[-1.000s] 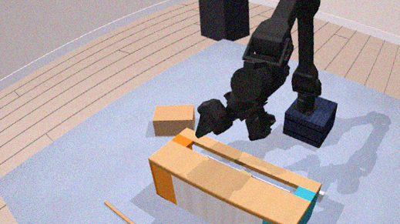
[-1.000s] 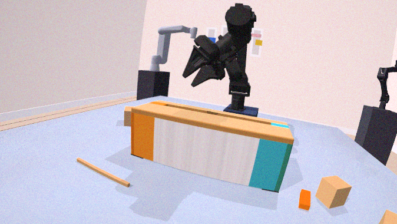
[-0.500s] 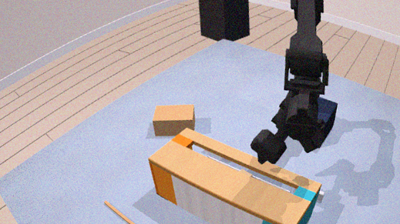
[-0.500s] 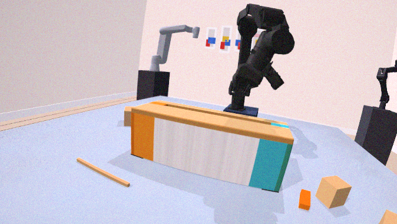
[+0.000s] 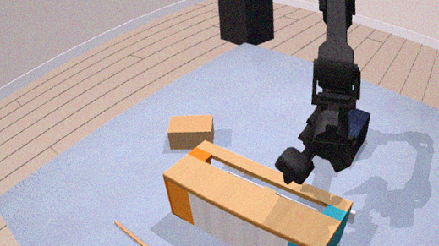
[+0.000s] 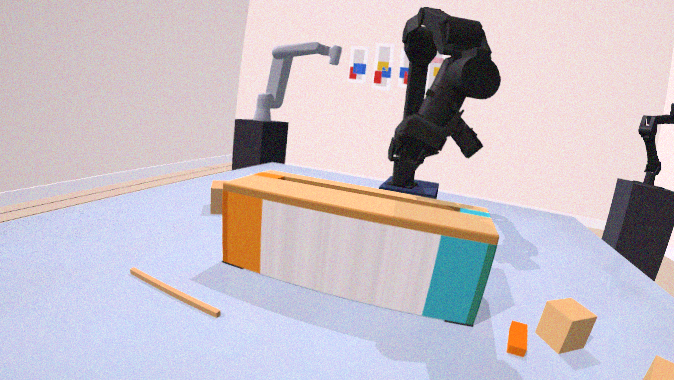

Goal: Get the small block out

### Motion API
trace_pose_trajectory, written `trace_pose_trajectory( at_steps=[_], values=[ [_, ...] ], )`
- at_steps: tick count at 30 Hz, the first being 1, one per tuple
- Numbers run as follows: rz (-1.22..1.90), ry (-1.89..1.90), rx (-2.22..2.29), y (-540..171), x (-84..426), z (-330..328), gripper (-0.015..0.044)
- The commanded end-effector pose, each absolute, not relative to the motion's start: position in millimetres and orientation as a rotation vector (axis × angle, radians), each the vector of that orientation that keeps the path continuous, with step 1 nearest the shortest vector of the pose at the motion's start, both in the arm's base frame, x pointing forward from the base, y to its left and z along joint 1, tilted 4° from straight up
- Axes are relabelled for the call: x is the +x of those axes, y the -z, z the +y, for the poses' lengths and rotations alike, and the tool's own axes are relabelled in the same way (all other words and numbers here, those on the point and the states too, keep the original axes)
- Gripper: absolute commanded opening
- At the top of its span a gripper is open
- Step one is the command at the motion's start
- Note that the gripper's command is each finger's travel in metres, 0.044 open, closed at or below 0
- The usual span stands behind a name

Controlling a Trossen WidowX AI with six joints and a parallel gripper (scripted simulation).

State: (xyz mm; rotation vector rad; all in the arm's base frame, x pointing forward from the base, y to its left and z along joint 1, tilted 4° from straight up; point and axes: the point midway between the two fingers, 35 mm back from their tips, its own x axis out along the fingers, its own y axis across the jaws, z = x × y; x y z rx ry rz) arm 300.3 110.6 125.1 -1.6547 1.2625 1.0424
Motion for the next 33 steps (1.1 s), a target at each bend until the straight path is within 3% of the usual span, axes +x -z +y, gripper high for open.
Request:
trace_pose_trajectory(
  at_steps=[1, 33],
  values=[
    [1.279, -1.056, -1.651, -112.1, 299.6, 109.7, 0.04],
    [1.28, -1.055, -1.652, -59.9, 302.9, 103.6, 0.04]
  ],
)
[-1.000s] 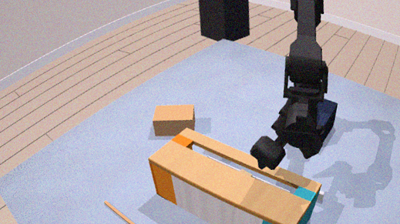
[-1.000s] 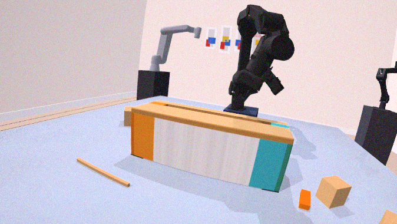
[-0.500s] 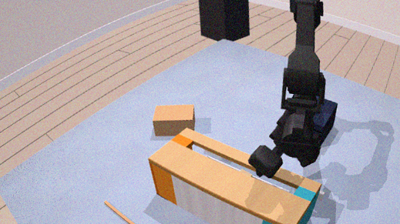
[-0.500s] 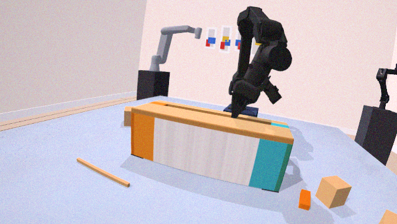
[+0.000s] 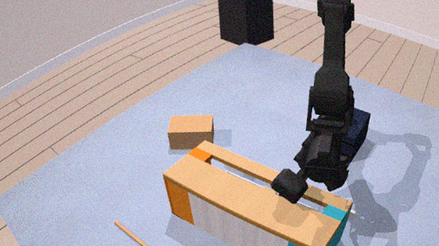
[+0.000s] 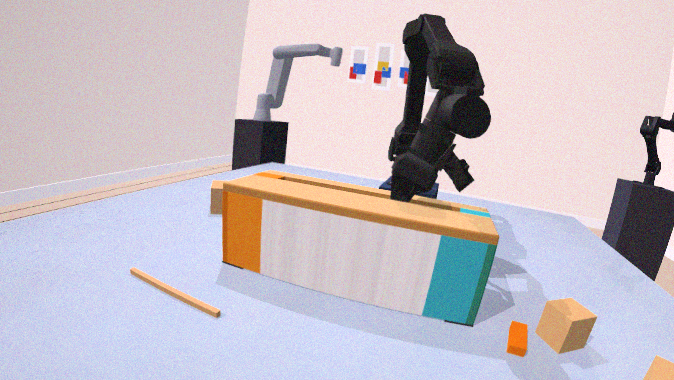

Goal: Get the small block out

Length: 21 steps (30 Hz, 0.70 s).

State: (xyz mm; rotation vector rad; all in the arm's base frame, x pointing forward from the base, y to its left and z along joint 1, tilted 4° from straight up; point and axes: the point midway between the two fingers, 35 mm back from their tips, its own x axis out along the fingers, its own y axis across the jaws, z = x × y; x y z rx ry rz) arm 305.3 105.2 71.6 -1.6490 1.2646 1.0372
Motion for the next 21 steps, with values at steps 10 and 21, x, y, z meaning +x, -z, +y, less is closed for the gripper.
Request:
trace_pose_trajectory(
  at_steps=[10, 21],
  values=[
    [1.268, -1.039, -1.649, -60.1, 305.1, 103.8, 0.04],
    [1.27, -1.038, -1.651, -59.9, 309.6, 80.2, 0.04]
  ],
)
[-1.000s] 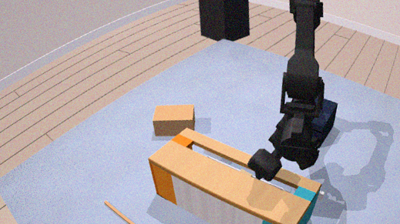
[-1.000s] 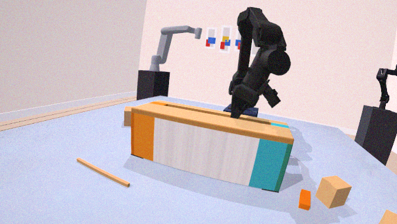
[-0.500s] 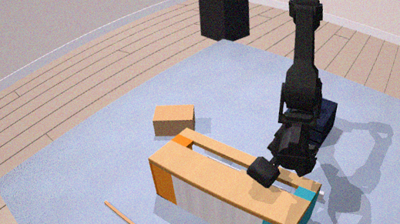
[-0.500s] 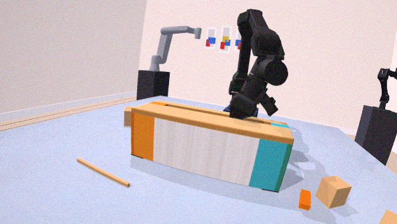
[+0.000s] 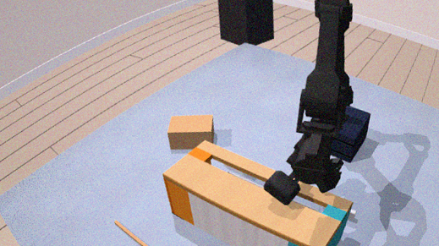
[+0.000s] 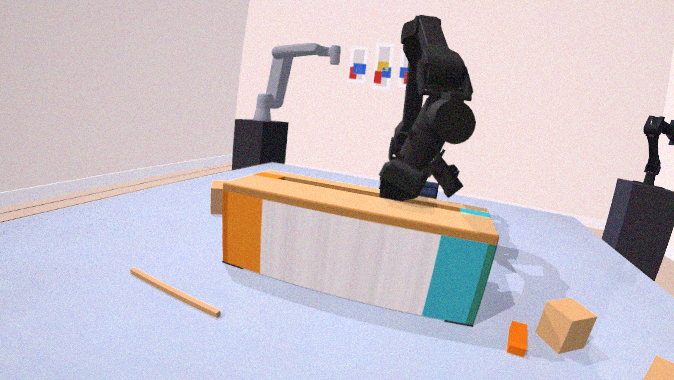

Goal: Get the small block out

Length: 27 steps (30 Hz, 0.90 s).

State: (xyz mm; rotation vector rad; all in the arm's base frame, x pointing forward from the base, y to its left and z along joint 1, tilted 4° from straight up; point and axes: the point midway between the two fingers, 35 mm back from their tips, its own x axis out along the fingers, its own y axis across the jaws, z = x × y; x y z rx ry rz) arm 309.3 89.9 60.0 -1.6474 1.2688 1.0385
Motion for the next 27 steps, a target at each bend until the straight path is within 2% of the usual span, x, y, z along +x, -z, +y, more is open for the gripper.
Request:
trace_pose_trajectory(
  at_steps=[1, 27],
  values=[
    [1.27, -1.038, -1.652, -60.0, 310.1, 77.7, 0.04],
    [1.274, -1.033, -1.657, -61.7, 321.9, 16.7, 0.04]
  ],
)
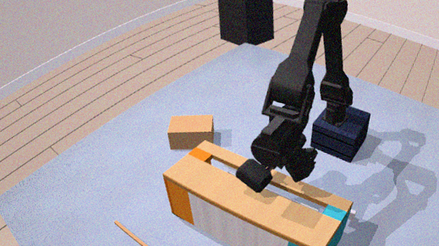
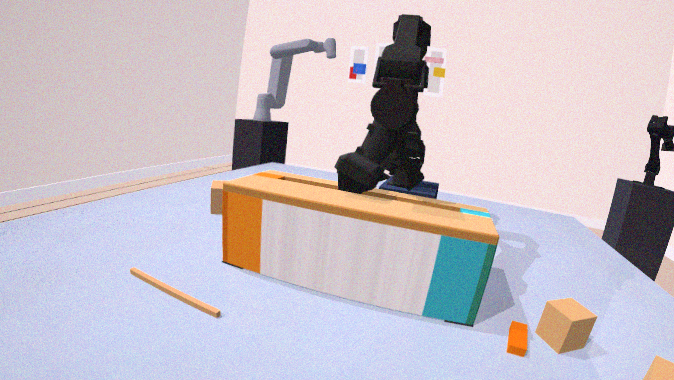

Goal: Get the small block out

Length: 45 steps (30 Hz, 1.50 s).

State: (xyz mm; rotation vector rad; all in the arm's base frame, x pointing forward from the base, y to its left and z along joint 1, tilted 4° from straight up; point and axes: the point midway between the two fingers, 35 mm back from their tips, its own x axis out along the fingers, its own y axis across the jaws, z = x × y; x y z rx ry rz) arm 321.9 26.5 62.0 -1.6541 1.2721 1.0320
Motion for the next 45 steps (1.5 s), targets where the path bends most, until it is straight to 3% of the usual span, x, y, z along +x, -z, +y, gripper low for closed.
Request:
trace_pose_trajectory(
  at_steps=[1, 35, 45],
  values=[
    [1.274, -1.033, -1.657, -61.8, 322.4, 14.3, 0.04],
    [1.279, -1.027, -1.664, -65.0, 337.3, -63.4, 0.04],
    [1.285, -1.017, -1.662, -129.2, 330.1, -60.3, 0.04]
  ],
)
